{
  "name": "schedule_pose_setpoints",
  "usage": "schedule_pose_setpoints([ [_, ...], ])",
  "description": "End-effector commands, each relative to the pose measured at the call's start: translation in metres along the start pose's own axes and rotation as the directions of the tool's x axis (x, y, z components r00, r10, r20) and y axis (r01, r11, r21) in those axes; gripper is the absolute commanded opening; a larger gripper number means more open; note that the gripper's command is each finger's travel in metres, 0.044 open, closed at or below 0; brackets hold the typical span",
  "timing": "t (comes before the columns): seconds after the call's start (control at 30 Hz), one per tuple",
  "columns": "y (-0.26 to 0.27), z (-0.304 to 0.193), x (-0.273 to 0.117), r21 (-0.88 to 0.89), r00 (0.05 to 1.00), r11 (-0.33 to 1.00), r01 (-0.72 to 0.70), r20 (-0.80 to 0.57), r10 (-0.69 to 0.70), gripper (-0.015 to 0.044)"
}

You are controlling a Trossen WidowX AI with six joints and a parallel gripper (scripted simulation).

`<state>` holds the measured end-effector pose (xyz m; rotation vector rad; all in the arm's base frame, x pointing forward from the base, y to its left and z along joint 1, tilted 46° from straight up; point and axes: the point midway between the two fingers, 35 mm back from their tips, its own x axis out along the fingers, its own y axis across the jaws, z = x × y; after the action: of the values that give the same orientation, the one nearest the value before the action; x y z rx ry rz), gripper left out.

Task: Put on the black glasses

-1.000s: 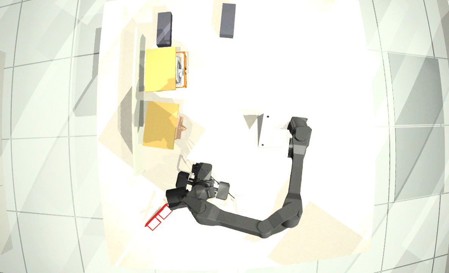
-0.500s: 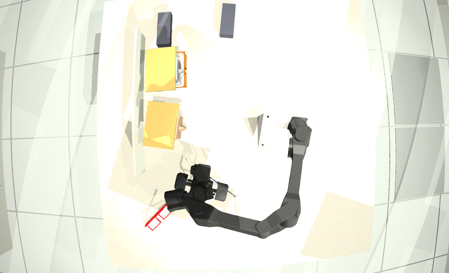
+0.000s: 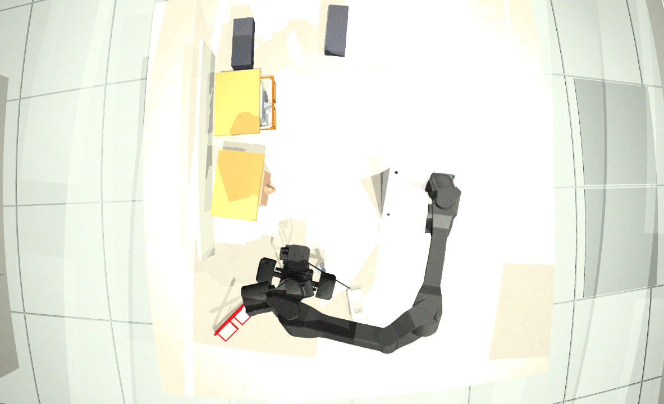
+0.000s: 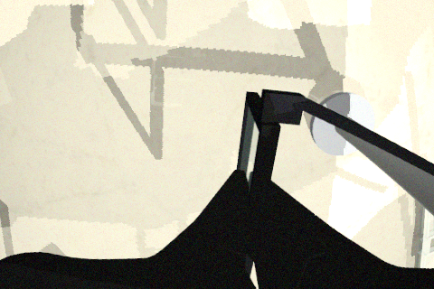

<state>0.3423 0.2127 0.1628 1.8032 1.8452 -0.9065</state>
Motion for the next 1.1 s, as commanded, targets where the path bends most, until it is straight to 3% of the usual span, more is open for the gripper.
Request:
schedule_pose_setpoints([
  [0.0, 0.002, -0.004, -0.002, 0.000, 1.000, 1.000, -0.008, 0.001, 0.008, 0.0000],
  [1.07, 0.006, -0.019, -0.002, -0.001, 1.000, 1.000, -0.008, 0.000, 0.008, 0.0000],
])
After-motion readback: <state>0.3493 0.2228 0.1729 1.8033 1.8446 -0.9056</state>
